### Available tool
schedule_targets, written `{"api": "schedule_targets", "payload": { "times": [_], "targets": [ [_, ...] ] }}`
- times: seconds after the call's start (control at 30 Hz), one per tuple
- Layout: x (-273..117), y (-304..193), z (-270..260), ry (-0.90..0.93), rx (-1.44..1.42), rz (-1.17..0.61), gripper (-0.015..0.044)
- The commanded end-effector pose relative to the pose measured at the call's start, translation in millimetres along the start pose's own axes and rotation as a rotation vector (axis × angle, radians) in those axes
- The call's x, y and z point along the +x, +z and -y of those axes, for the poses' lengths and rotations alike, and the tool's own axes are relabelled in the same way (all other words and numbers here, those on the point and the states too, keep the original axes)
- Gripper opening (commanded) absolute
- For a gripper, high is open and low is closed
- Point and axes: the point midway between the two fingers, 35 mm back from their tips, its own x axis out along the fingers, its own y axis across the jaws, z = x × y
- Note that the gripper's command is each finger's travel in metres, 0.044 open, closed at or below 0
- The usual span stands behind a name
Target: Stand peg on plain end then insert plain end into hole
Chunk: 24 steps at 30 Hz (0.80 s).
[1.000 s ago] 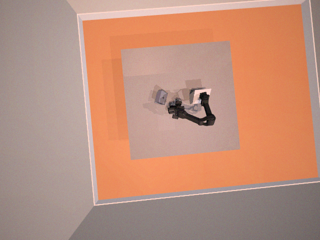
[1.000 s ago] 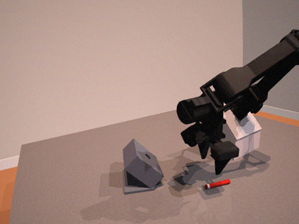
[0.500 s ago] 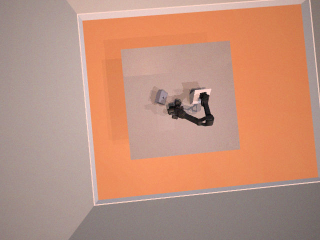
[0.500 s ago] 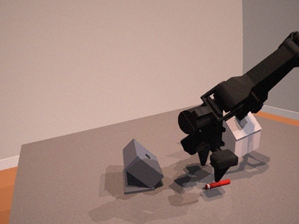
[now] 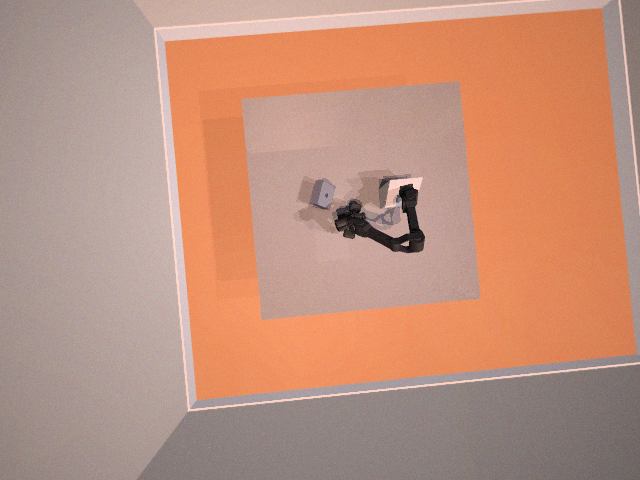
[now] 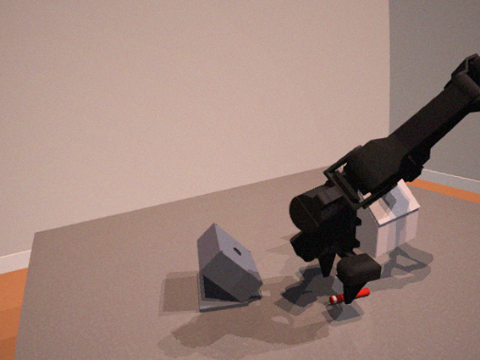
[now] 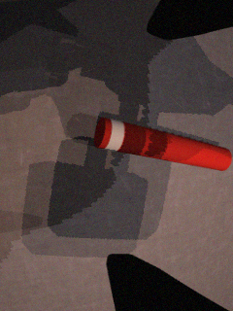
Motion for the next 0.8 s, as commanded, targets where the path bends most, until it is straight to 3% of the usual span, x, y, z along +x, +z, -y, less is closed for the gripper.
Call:
{"api": "schedule_targets", "payload": {
  "times": [0.0,0.43,0.77],
  "targets": [
    [8.3,-1.6,2.4,-0.006,0.007,-0.005,0.044],
    [26.1,-4.0,2.3,-0.003,0.008,-0.007,0.044],
    [26.1,-4.0,2.3,-0.003,0.008,-0.007,0.0177]
  ]
}}
